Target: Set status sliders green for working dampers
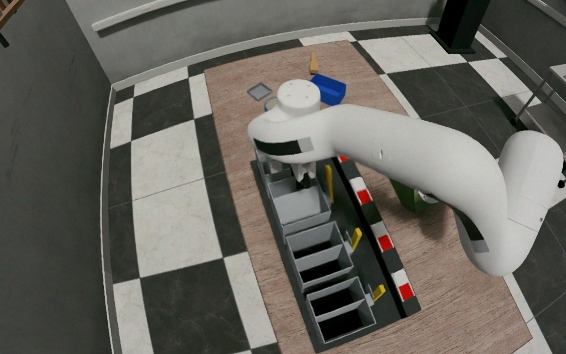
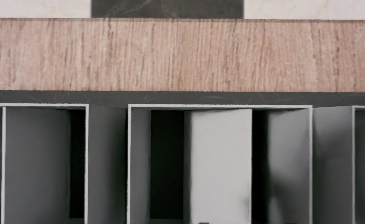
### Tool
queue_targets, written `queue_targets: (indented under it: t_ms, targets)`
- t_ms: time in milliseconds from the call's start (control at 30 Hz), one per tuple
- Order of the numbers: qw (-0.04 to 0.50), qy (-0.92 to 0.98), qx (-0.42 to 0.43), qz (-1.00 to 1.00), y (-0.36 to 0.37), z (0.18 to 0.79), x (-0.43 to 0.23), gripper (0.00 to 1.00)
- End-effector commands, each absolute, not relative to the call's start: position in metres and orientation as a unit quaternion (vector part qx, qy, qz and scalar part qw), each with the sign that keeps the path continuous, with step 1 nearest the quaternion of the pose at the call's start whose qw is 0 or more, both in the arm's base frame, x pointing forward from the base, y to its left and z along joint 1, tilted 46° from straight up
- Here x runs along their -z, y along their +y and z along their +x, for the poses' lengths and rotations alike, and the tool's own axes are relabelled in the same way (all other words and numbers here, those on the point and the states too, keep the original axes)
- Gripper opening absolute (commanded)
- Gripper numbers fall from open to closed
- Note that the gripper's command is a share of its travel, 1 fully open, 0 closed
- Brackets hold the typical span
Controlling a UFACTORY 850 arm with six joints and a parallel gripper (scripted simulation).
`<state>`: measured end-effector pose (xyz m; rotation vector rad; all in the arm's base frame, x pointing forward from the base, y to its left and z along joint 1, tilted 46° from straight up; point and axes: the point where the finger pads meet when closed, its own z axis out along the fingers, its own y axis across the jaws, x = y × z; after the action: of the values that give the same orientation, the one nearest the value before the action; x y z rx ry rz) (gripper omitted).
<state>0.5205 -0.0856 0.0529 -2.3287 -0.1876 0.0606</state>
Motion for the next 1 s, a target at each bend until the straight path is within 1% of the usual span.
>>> queue_targets:
  t_ms: [0, 33, 100, 167, 233, 600, 967]
  targets:
    - [0.393, -0.074, -0.023, -0.916, -0.087, 0.52, -0.053, 0.39]
    - [0.405, -0.074, -0.025, -0.911, -0.09, 0.513, -0.047, 0.39]
    - [0.446, -0.073, -0.029, -0.892, -0.099, 0.488, -0.03, 0.39]
    - [0.446, -0.073, -0.029, -0.892, -0.099, 0.488, -0.03, 0.39]
    - [0.473, -0.072, -0.031, -0.878, -0.105, 0.472, -0.019, 0.39]
    - [0.563, -0.068, -0.037, -0.823, -0.126, 0.415, 0.02, 0.39]
    - [0.564, -0.068, -0.037, -0.822, -0.126, 0.414, 0.021, 0.39]
